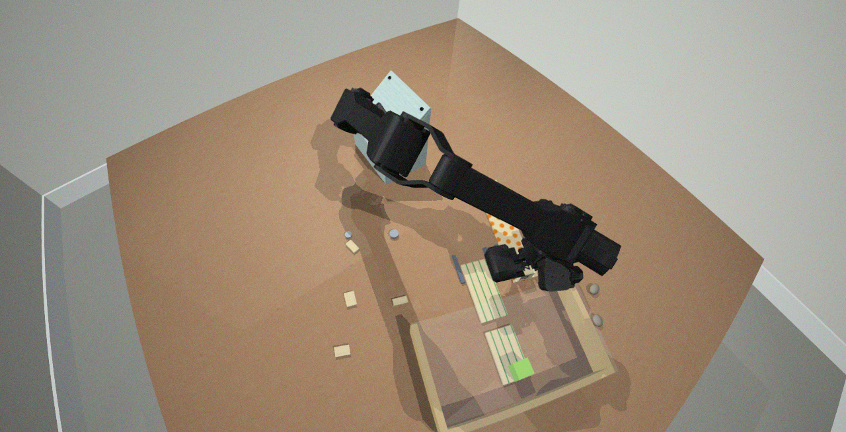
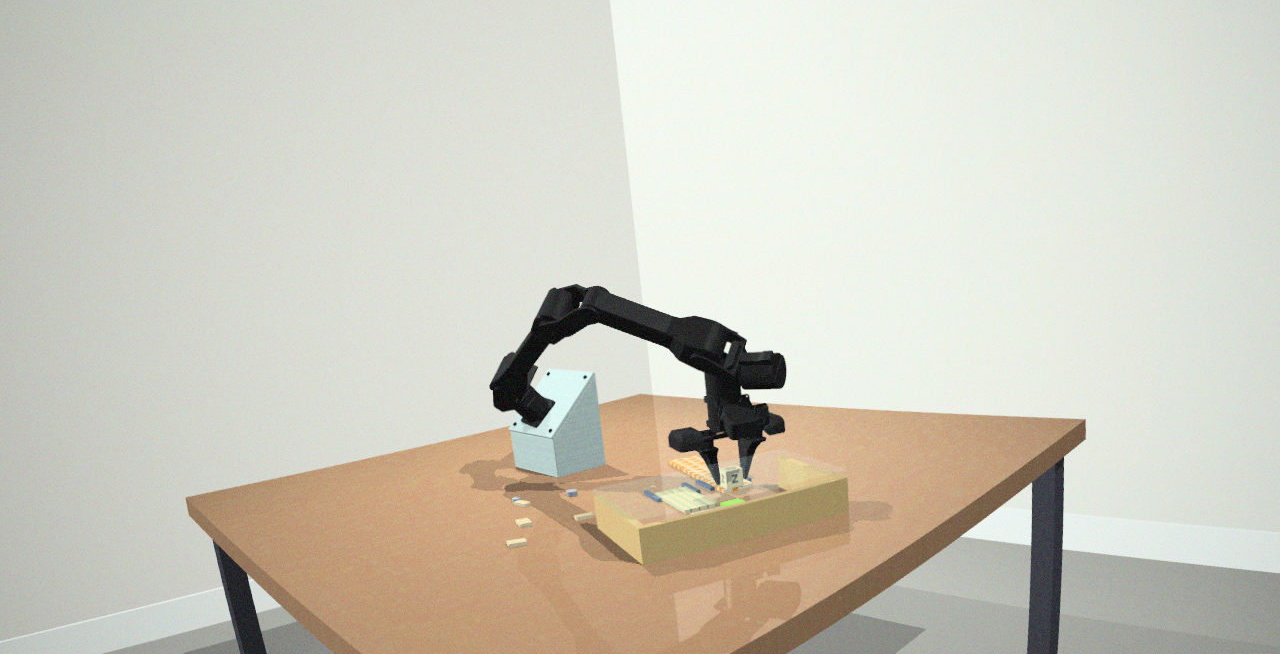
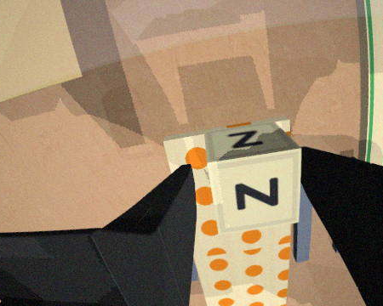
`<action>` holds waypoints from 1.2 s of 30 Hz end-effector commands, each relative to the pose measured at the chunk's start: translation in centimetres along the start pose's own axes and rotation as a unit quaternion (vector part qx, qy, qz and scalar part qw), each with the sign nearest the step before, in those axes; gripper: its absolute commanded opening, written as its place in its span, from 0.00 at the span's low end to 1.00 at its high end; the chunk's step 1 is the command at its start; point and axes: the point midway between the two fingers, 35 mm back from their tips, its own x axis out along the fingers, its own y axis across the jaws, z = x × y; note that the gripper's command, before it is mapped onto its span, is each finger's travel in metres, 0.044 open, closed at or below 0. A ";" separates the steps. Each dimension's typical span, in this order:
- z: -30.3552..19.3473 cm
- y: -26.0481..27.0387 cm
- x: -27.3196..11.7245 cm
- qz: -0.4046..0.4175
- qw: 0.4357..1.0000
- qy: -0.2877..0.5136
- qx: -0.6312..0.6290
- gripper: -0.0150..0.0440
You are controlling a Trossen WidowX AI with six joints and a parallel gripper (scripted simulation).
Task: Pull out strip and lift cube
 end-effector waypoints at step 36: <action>-5.6 -3.4 -4.3 -0.001 1.000 0.000 -0.004 0.25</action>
